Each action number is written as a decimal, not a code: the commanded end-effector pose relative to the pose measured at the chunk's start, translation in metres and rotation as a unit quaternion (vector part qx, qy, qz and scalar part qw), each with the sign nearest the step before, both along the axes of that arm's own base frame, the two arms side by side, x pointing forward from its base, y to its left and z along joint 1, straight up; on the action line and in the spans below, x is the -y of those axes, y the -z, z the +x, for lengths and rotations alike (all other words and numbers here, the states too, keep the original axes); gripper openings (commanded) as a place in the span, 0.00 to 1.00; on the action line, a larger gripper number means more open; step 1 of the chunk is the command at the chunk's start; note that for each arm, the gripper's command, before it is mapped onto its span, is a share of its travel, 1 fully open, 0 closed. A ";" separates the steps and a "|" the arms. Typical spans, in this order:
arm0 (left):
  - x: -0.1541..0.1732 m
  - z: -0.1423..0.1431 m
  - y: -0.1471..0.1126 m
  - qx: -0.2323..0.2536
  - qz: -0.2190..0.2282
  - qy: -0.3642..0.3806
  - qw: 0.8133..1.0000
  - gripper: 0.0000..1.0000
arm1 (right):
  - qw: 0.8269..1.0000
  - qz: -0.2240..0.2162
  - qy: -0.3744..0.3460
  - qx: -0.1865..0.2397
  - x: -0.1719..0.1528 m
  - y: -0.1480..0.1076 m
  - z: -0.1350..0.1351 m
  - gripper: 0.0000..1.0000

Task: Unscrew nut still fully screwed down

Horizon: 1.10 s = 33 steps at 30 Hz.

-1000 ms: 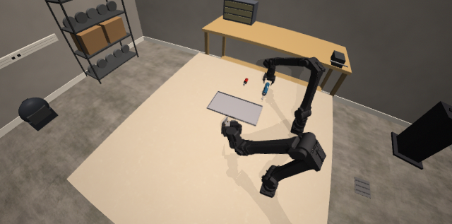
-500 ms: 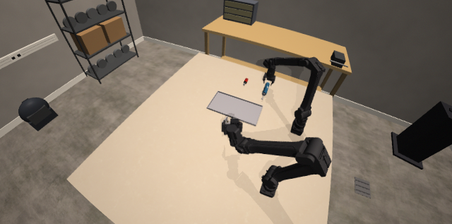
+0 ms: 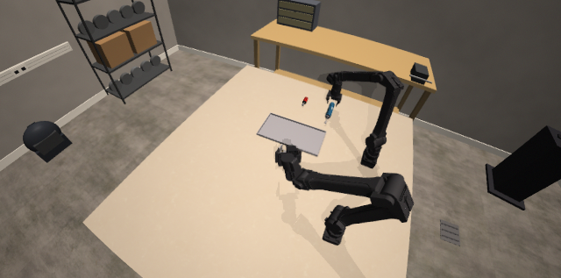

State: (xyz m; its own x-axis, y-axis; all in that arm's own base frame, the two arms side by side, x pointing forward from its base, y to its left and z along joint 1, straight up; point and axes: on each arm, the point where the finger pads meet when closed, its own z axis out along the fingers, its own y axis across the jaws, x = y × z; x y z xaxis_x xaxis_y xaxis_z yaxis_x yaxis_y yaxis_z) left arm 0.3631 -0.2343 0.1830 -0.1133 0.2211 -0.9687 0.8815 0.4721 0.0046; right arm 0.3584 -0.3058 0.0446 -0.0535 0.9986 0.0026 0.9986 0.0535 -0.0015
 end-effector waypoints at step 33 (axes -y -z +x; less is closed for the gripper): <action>0.051 0.151 -0.092 -0.040 -0.077 -0.133 0.987 0.86 | 0.999 -0.022 -0.006 0.024 0.013 -0.026 0.021 0.65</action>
State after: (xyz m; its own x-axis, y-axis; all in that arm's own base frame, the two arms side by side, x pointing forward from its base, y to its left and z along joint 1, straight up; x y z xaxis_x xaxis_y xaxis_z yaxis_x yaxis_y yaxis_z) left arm 0.4892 -0.2640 0.2421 -0.2218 0.0842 -0.9714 0.7270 0.6782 -0.1072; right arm 0.3584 -0.3058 0.0446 -0.0535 0.9986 0.0026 0.9986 0.0535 -0.0015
